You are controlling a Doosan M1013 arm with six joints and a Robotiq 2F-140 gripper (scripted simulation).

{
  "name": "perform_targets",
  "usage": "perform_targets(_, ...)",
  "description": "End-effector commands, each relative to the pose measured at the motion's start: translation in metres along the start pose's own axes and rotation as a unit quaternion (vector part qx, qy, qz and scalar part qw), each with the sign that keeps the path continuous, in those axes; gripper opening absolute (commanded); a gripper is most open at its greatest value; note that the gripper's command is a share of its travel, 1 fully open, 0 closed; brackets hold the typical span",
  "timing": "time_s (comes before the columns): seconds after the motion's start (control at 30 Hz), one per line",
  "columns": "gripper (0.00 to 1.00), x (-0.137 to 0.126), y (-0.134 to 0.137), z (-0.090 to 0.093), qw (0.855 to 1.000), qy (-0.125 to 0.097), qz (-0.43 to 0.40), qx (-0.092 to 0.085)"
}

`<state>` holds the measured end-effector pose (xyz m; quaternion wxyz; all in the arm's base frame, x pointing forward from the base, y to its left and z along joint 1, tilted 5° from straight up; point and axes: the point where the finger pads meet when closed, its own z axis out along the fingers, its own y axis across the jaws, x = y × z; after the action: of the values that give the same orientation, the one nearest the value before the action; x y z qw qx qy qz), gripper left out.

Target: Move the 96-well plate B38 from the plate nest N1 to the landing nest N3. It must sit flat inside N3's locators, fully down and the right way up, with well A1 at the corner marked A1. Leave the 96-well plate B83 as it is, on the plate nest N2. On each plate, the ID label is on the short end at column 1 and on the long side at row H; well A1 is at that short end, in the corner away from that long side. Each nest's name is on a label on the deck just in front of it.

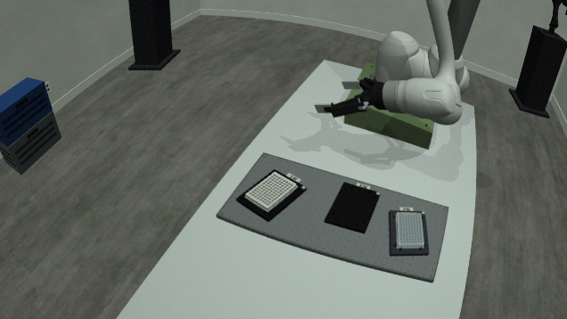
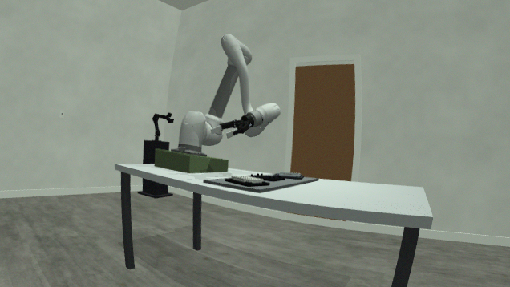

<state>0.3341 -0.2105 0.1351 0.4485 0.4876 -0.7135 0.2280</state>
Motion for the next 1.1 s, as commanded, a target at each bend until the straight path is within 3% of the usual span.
perform_targets(0.0, 1.0, 0.0, 0.0, 0.0, 1.0, 0.0, 0.0, 0.0)
perform_targets(0.67, 1.0, -0.001, -0.002, 0.001, 1.0, -0.003, -0.006, 0.004)
perform_targets(0.77, 1.0, -0.003, -0.011, 0.002, 0.999, -0.016, -0.027, 0.02)
perform_targets(0.87, 1.0, -0.008, -0.03, 0.006, 0.995, -0.04, -0.07, 0.053)
perform_targets(0.97, 1.0, -0.016, -0.055, 0.011, 0.984, -0.077, -0.13, 0.098)
perform_targets(1.0, 1.0, -0.016, -0.055, 0.011, 0.984, -0.077, -0.13, 0.098)
perform_targets(1.03, 1.0, -0.018, -0.066, 0.013, 0.977, -0.09, -0.153, 0.116)
perform_targets(1.07, 1.0, -0.018, -0.066, 0.013, 0.977, -0.09, -0.153, 0.116)
